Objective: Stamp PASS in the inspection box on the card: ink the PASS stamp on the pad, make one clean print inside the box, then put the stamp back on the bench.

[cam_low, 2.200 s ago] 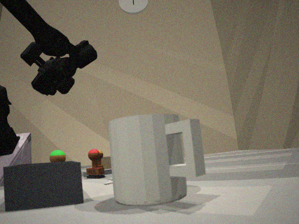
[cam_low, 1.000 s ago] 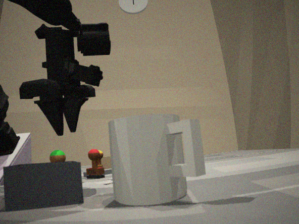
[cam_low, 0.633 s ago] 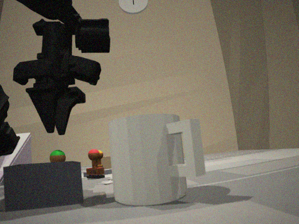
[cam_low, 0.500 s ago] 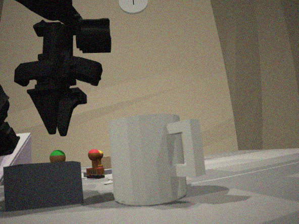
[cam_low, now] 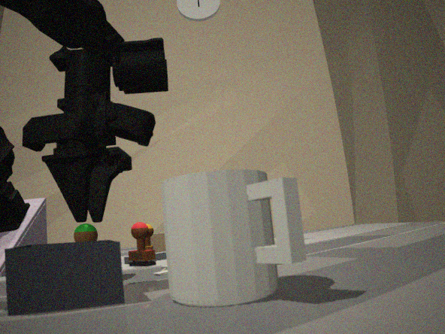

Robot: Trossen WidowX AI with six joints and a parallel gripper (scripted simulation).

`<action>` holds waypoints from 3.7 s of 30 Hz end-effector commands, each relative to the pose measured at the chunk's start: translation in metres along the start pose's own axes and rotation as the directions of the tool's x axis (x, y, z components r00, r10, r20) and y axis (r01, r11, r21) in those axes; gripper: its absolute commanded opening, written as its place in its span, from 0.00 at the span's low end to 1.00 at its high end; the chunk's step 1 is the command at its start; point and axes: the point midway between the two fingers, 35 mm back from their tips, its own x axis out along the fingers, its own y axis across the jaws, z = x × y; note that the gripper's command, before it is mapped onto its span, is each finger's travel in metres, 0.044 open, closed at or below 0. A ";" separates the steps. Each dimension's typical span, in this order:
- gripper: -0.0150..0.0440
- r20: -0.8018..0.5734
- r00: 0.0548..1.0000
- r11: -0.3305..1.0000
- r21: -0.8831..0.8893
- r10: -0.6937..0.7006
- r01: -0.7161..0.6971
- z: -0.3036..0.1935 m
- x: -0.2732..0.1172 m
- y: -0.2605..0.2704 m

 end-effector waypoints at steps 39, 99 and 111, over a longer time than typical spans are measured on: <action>0.50 -0.001 1.000 1.000 0.001 -0.009 0.009 -0.004 0.043 -0.003; 0.25 0.000 1.000 1.000 0.000 -0.002 0.002 -0.001 0.020 -0.001; 0.25 0.000 1.000 1.000 0.000 -0.001 0.001 0.000 0.015 -0.001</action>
